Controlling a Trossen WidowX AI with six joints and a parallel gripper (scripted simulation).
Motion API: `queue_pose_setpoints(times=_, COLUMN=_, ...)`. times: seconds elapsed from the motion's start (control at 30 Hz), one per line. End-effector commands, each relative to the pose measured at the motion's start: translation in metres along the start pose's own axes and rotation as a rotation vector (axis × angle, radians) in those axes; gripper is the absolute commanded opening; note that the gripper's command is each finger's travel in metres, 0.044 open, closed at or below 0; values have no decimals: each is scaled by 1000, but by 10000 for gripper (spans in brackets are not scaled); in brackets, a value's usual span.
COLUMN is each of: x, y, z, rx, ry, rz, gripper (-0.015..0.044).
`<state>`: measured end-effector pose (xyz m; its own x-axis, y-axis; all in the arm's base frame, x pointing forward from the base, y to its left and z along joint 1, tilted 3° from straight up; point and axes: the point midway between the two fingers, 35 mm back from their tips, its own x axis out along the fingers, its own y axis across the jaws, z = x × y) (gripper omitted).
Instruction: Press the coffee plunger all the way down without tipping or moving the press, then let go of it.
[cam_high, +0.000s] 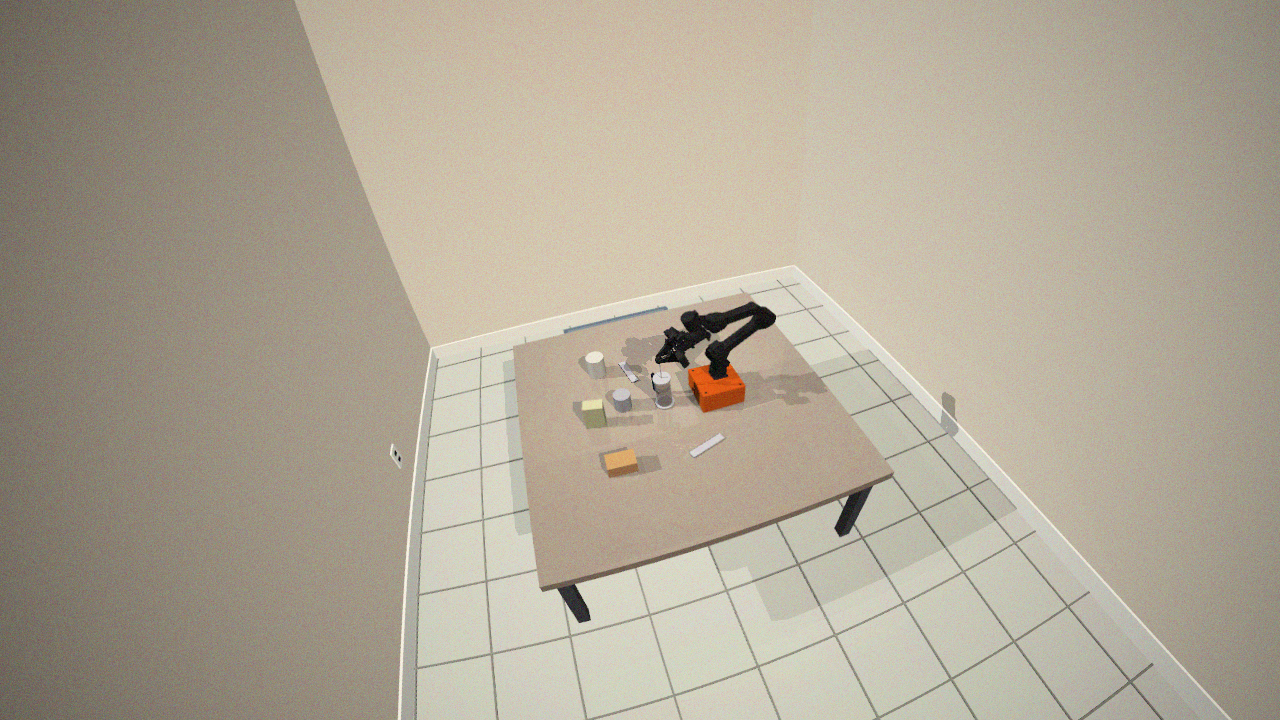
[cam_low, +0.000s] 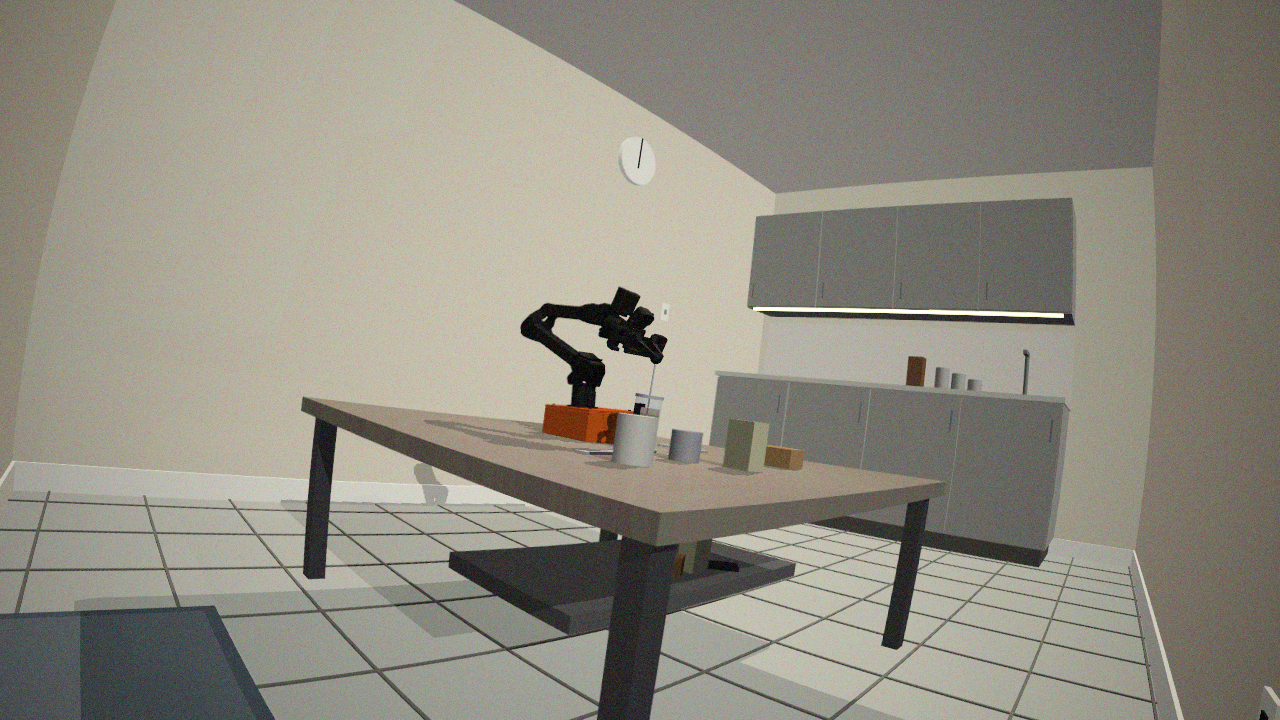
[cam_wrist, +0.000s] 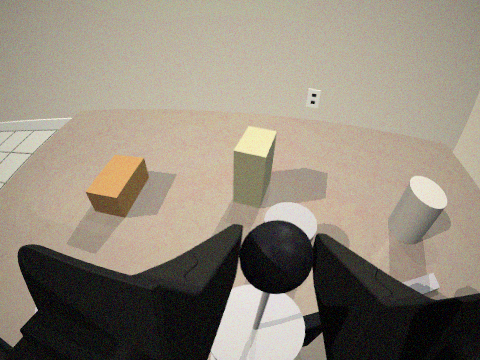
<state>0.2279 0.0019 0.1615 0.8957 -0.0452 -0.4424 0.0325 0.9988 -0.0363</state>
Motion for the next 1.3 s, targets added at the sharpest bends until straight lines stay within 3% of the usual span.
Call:
queue_pose_setpoints(times=0.0, x=12, y=0, z=-34, rx=-16, ry=86, rz=1, gripper=125)
queue_pose_setpoints(times=0.63, x=32, y=-1, z=-56, rx=-16, ry=85, rz=1, gripper=125)
queue_pose_setpoints(times=1.27, x=48, y=-1, z=-48, rx=-17, ry=84, rz=1, gripper=125)
